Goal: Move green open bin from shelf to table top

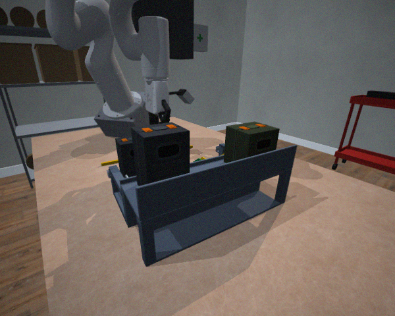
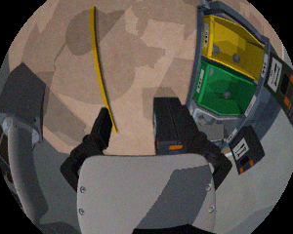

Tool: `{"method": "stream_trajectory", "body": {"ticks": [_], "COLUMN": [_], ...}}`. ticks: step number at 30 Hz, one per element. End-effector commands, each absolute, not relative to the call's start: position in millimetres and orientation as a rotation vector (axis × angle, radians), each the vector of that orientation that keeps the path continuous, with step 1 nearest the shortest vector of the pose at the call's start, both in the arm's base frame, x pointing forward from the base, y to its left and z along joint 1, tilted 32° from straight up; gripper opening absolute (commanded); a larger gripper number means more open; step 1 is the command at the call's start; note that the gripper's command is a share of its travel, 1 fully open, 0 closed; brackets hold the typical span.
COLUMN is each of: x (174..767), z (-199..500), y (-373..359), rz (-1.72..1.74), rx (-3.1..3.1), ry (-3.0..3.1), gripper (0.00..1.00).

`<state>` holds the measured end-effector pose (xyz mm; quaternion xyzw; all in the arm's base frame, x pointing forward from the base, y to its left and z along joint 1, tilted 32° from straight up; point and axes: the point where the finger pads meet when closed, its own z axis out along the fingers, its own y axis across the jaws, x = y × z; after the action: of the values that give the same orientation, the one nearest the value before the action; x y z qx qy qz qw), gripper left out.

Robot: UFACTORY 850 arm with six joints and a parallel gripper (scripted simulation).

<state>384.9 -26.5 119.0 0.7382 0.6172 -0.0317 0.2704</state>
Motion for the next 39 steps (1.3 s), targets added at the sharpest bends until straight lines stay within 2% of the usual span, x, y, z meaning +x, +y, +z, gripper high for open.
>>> {"method": "stream_trajectory", "body": {"ticks": [1,3,8,20,25,37,39], "x": [387,387,433,433,483,483,499], "z": [119,119,137,137,156,156,162], "y": [-26,-26,-31,-31,-36,-36,-38], "rz": [-0.088,-0.088,-0.088,-0.088,-0.088,-0.088,-0.087], "rx": [1.990,1.990,1.990,1.990,1.989,1.989,1.989], "ry": [1.663,1.663,1.663,1.663,1.663,1.663,1.663], "gripper": [1.00,1.00,1.00,1.00,1.00,1.00,1.00]}}
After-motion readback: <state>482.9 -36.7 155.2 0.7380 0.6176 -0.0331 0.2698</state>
